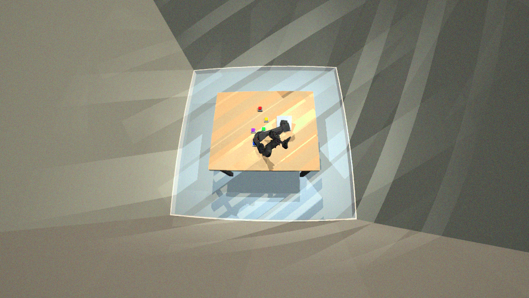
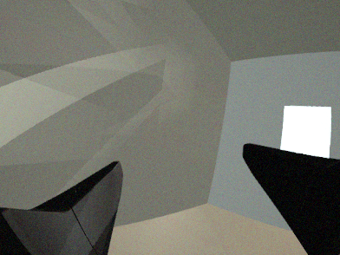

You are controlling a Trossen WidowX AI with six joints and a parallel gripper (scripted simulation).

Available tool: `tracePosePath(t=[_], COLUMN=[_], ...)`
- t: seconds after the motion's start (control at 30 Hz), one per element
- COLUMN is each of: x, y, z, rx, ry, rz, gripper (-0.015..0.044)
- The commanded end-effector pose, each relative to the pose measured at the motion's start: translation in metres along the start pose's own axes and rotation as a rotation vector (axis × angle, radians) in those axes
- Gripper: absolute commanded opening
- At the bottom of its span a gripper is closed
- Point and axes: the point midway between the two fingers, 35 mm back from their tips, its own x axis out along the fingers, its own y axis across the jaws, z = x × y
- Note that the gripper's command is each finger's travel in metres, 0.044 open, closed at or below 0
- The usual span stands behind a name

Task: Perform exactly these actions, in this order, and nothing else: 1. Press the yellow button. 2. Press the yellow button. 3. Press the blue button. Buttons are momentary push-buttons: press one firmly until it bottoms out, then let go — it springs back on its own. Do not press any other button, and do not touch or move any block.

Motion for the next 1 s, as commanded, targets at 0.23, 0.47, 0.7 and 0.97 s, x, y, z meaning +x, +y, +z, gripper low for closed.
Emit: tracePosePath(t=[0.23,0.47,0.7,0.97], x=[0.085,0.141,0.128,0.036], y=[0.018,-0.020,-0.082,-0.121], z=[0.037,0.125,0.233,0.343], rx=[0.441,0.735,0.780,0.512], ry=[-0.459,-1.036,-1.592,-1.983], rz=[-0.154,-0.138,0.101,0.596], gripper=[0.0400,0.0400,0.0400,0.0400])
